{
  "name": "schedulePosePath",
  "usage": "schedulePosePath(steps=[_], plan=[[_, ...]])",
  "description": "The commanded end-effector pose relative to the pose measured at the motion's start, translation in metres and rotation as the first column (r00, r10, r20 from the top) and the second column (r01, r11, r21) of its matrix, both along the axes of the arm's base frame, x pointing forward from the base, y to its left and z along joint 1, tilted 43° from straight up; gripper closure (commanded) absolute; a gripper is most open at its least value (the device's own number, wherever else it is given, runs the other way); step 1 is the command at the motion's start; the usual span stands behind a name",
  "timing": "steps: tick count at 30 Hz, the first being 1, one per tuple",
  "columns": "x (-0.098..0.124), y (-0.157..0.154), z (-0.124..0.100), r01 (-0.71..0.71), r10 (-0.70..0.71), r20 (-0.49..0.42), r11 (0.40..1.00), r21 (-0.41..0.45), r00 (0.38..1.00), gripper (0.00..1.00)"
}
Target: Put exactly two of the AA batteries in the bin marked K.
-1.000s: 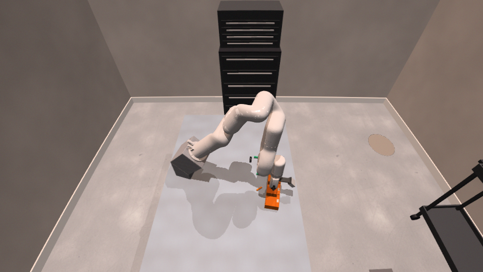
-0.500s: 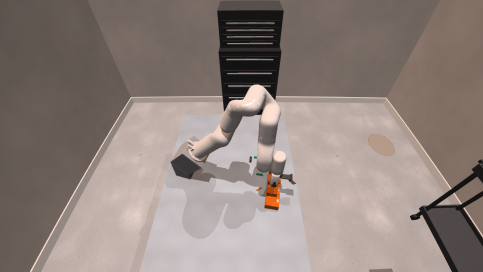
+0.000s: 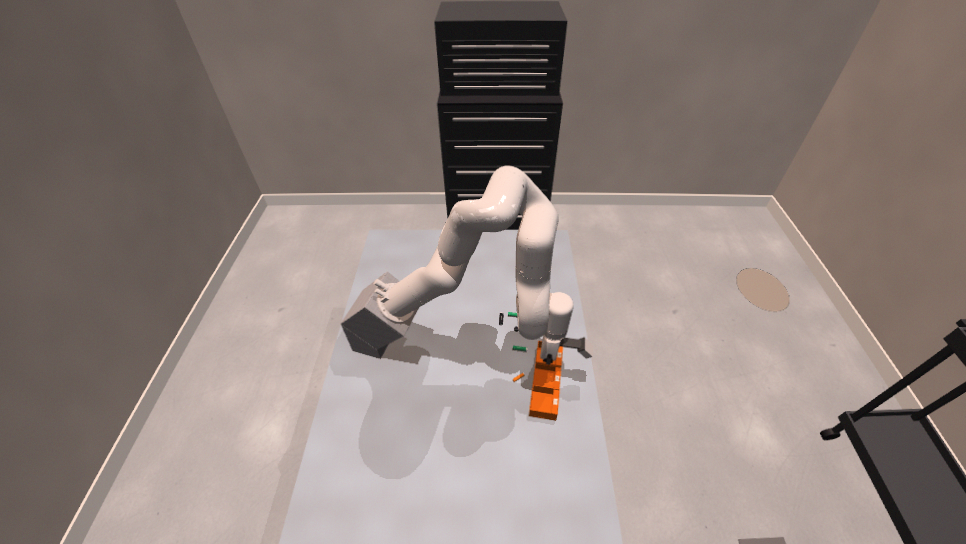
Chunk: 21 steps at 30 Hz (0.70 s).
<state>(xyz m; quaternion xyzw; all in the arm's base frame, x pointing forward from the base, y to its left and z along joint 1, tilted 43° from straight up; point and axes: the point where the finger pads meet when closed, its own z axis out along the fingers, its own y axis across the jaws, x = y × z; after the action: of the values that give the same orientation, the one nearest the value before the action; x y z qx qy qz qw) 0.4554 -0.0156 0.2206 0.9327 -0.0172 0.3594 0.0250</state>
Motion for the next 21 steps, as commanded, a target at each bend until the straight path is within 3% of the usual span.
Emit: schedulePosePath(steps=[1,7,13,21], plan=[[0.001,0.021,-0.001,0.017,-0.017,0.006,1.0,-0.018,1.0,0.93],[0.001,0.049,-0.004,0.017,-0.017,0.006,1.0,-0.018,1.0,0.93],[0.001,0.049,-0.004,0.017,-0.017,0.006,1.0,-0.018,1.0,0.93],[0.015,0.048,-0.02,0.017,-0.017,0.006,1.0,-0.018,1.0,0.93]])
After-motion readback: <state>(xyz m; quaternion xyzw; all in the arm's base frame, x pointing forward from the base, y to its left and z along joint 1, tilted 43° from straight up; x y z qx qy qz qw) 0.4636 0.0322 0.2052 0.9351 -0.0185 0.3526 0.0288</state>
